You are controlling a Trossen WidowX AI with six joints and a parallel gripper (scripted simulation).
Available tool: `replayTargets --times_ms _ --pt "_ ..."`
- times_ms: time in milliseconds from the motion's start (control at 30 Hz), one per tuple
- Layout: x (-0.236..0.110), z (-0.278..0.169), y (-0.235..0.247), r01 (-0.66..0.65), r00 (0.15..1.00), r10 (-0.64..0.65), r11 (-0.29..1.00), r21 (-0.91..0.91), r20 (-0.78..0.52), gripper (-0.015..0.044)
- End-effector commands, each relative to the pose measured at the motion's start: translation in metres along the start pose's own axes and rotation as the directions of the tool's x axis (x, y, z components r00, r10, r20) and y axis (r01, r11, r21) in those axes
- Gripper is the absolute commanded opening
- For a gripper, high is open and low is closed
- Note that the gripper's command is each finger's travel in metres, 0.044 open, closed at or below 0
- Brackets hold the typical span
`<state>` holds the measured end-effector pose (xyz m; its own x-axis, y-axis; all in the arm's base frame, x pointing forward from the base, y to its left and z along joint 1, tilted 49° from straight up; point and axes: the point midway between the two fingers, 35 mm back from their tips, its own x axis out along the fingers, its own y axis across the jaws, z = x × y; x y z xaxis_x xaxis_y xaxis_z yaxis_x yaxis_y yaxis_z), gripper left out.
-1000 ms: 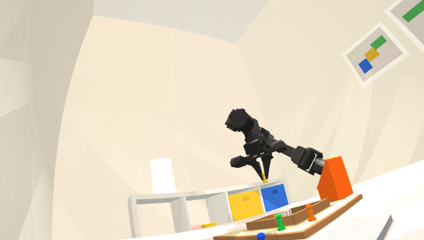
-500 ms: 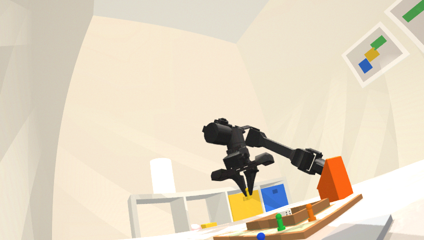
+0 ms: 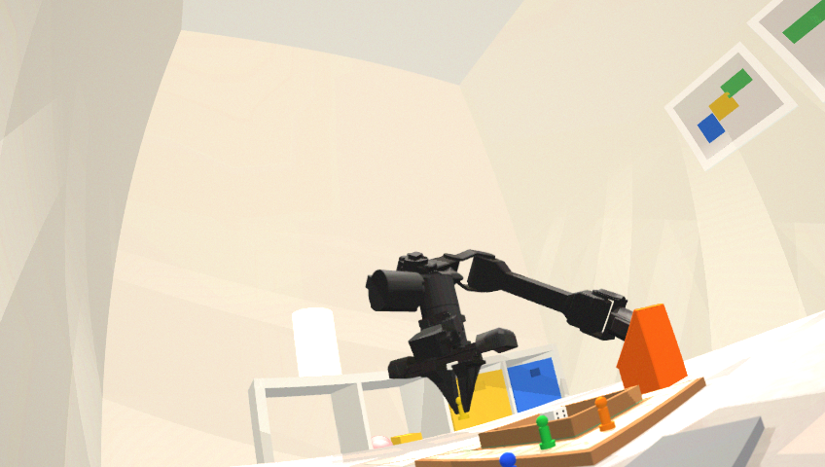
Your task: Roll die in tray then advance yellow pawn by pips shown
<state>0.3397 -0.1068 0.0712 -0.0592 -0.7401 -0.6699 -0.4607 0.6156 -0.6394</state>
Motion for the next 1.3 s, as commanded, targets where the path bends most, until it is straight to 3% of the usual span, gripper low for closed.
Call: replayTargets --times_ms 0,667,1000,1133,1233,1267 --pt "0.015 -0.001 0.001 0.002 1.0 -0.002 1.0 -0.011 -0.012 0.0" --pt "0.046 -0.002 0.001 0.003 1.0 -0.003 1.0 -0.011 -0.013 0.0" --pt "0.038 -0.001 -0.001 0.001 1.0 -0.001 1.0 0.001 -0.005 0.0263" --pt "-0.005 0.0 -0.001 0.001 1.0 -0.001 1.0 -0.01 -0.012 0.0368" --pt "-0.008 0.0 -0.001 0.001 1.0 -0.002 1.0 -0.011 -0.013 0.044" --pt "-0.008 0.0 -0.001 0.001 1.0 -0.002 1.0 -0.011 -0.013 0.044"
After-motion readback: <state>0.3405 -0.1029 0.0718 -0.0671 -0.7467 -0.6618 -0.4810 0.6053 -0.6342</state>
